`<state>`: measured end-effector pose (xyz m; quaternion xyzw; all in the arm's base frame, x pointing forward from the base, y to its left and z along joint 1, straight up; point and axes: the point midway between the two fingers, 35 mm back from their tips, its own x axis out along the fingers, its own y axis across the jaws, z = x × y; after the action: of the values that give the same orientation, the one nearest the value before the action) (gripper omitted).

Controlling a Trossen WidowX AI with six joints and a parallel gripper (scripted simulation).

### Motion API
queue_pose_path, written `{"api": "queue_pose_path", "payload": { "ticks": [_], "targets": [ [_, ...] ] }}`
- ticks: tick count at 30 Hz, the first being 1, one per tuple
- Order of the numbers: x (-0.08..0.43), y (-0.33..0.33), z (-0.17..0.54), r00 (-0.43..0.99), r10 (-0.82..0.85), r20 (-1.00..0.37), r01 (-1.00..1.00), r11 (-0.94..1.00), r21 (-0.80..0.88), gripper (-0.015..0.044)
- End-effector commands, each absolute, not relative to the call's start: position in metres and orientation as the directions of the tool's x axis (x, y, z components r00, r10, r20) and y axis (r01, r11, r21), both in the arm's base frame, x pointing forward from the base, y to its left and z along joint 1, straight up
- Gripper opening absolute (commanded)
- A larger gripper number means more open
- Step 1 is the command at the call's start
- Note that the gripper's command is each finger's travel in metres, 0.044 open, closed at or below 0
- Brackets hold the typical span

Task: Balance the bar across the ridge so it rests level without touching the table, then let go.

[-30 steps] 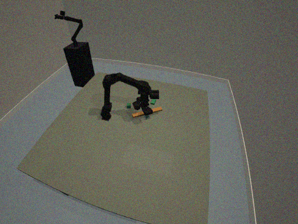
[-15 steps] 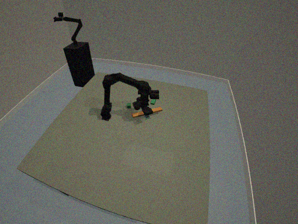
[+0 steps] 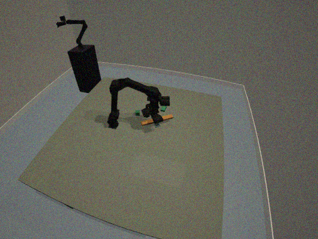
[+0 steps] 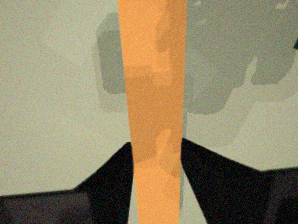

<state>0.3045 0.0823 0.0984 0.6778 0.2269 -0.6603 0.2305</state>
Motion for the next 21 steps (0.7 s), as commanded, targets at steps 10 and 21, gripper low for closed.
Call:
{"api": "queue_pose_path", "payload": {
  "ticks": [10,21],
  "targets": [
    [0.3047,0.0831,0.0969,0.026,0.007,-1.000,0.607,-0.794,0.010,0.0000],
    [0.3045,0.0830,0.0960,0.026,0.007,-1.000,0.607,-0.794,0.010,0.0000]
  ]
}}
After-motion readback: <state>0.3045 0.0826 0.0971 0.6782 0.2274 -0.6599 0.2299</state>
